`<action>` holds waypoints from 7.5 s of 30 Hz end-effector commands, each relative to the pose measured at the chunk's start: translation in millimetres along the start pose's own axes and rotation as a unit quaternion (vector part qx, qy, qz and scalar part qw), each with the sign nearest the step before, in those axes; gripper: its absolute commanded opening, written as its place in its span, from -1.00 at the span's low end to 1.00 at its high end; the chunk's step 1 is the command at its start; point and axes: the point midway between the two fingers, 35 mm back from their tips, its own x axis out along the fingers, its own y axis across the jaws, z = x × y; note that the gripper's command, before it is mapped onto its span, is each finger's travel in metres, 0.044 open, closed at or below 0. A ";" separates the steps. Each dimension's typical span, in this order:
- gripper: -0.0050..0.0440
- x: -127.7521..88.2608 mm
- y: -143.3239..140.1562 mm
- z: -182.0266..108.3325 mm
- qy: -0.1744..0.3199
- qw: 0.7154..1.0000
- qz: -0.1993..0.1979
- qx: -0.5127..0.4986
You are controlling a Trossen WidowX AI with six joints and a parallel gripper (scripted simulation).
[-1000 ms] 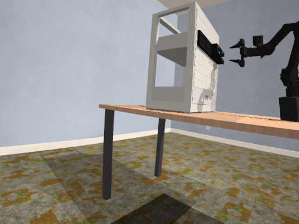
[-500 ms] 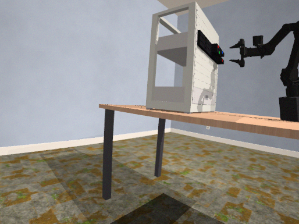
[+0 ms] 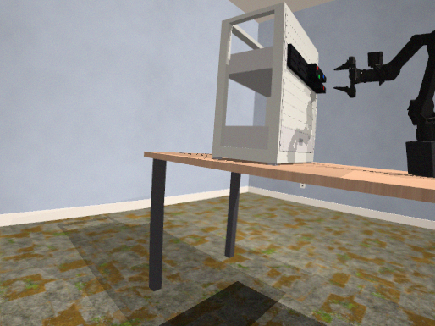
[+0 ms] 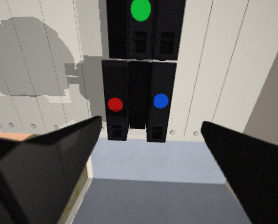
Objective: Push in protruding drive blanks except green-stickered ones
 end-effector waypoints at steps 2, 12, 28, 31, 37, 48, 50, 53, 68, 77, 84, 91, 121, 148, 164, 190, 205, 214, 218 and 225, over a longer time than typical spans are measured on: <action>1.00 -0.1 -8.7 2.7 -0.004 1.000 -0.009 -0.008; 1.00 -0.1 -8.7 2.7 -0.004 1.000 -0.009 -0.008; -0.80 -0.1 -8.7 2.7 -0.004 1.000 -0.009 -0.008; -0.80 -0.1 -8.7 2.7 -0.004 1.000 -0.009 -0.008; -0.80 -0.1 -8.7 2.7 -0.004 1.000 -0.009 -0.008; -0.80 -0.1 -8.7 2.7 -0.004 1.000 -0.009 -0.008; -0.80 0.0 -8.7 2.8 -0.004 1.000 -0.009 -0.008; -0.80 0.0 -8.8 3.8 -0.004 1.000 -0.009 -0.008; -0.80 1.1 -14.3 46.7 -0.004 1.000 -0.009 -0.008; -0.80 2.2 -19.4 86.8 -0.004 1.000 -0.009 -0.008; -0.80 2.7 -21.5 103.1 -0.004 1.000 -0.009 -0.008; -0.80 2.8 -22.2 108.9 -0.004 1.000 -0.009 -0.008; -0.80 40.3 -22.9 109.5 -0.004 1.000 -0.009 -0.008; -0.80 39.4 -24.9 108.6 -0.004 1.000 -0.009 -0.008; -0.80 49.3 -25.1 109.6 -0.004 1.000 -0.009 -0.008; -0.80 59.2 -27.0 109.5 -0.004 1.000 -0.009 -0.008; -0.80 59.2 -27.0 109.5 -0.004 1.000 -0.009 -0.008; -0.80 59.2 -27.0 109.5 -0.004 1.000 -0.009 -0.008; -0.80 59.2 -27.0 109.5 -0.004 1.000 -0.009 -0.008; -0.80 60.0 -27.1 109.5 -0.004 1.000 -0.009 -0.008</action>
